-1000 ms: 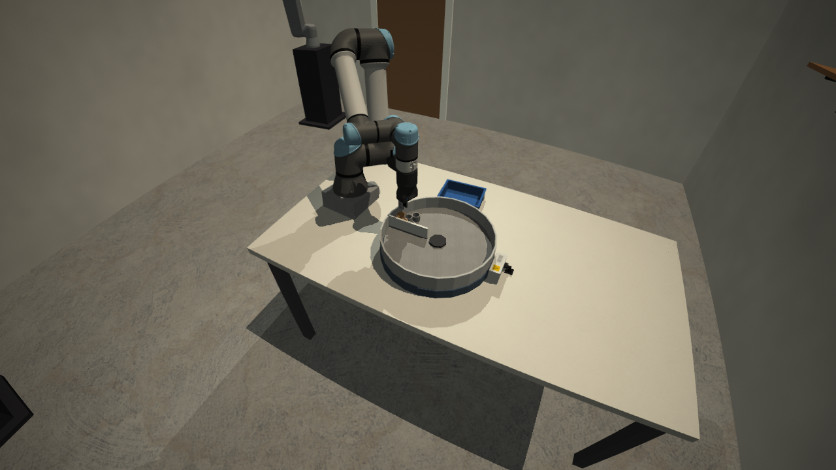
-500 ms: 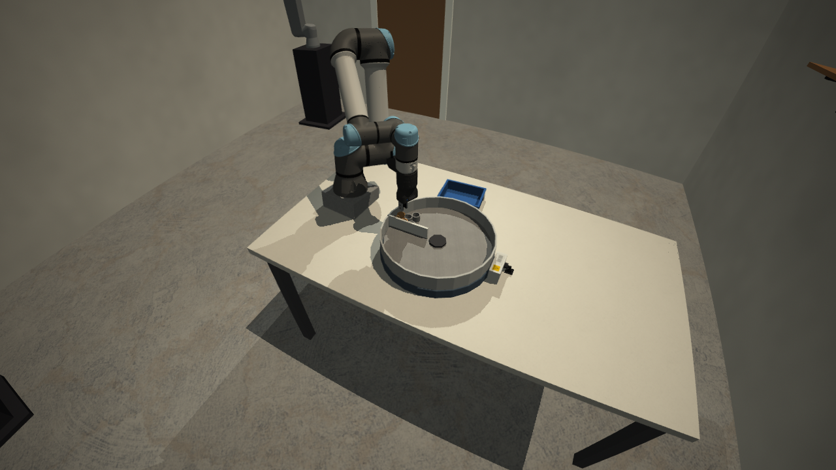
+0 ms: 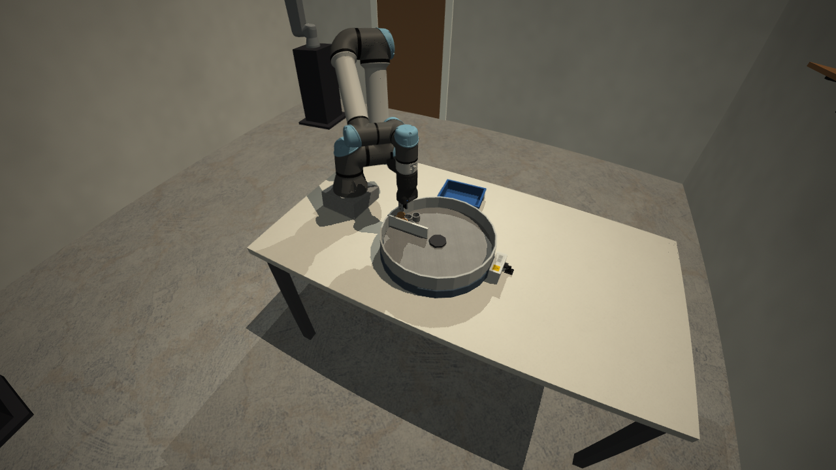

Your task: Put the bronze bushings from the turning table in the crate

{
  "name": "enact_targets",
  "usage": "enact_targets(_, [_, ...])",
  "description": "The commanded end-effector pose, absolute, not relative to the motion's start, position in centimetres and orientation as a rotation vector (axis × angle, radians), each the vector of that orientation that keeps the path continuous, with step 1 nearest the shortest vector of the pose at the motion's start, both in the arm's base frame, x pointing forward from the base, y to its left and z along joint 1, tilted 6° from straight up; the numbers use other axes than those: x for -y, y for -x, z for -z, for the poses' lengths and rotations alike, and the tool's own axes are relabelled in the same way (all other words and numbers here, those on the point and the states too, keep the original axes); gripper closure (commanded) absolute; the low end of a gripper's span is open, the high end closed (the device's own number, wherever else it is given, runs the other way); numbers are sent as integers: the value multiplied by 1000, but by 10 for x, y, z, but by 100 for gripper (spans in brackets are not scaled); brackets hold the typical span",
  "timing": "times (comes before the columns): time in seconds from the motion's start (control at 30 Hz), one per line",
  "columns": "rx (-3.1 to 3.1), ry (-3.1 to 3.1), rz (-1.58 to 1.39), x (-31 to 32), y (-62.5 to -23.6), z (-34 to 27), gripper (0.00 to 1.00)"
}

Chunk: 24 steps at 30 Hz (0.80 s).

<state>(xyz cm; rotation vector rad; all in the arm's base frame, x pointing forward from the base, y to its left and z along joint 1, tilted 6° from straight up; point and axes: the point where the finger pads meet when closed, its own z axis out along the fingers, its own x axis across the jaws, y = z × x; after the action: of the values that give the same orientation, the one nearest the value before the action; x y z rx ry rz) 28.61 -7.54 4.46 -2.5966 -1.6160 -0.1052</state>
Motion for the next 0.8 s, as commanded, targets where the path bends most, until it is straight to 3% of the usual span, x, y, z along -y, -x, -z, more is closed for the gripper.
enact_targets(0.0, [1616, 2597, 106, 75, -286, -41, 60])
enact_targets(0.77, [1616, 2597, 106, 75, -286, -36, 60])
